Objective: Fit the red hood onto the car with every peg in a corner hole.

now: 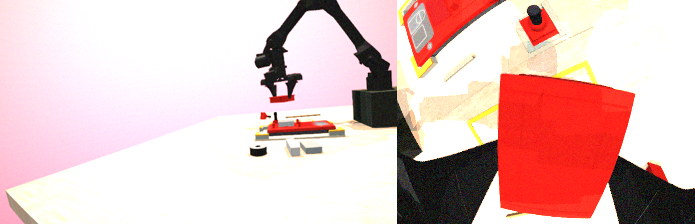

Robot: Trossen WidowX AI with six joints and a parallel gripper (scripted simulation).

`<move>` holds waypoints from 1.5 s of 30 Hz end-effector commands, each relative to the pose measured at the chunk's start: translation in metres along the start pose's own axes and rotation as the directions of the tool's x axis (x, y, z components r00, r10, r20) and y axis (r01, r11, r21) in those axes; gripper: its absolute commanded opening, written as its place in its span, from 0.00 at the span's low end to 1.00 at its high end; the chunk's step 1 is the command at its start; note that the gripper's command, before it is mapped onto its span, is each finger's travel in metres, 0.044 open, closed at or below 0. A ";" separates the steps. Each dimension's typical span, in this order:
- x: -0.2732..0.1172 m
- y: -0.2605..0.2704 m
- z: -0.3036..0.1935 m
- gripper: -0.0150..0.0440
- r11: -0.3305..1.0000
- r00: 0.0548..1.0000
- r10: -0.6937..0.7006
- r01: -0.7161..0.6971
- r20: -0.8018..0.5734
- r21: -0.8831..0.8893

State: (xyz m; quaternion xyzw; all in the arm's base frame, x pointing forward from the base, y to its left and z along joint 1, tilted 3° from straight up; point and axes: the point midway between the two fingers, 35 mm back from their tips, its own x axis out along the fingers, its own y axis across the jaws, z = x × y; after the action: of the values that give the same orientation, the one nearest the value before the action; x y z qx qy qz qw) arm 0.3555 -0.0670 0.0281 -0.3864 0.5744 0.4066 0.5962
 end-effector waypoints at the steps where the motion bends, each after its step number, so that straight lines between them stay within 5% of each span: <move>1: 0.000 0.005 0.014 0.25 0.998 1.000 -0.001 0.001 0.001 0.056; 20: -0.002 0.048 0.095 0.25 0.898 1.000 0.003 -0.007 0.009 0.439; 45: -0.004 0.128 0.173 0.25 0.578 1.000 0.012 -0.022 0.018 0.816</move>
State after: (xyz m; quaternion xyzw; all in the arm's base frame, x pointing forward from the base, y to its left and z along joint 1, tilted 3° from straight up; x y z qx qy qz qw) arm 0.3083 0.1305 0.0395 -0.0852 0.6935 0.1242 0.7045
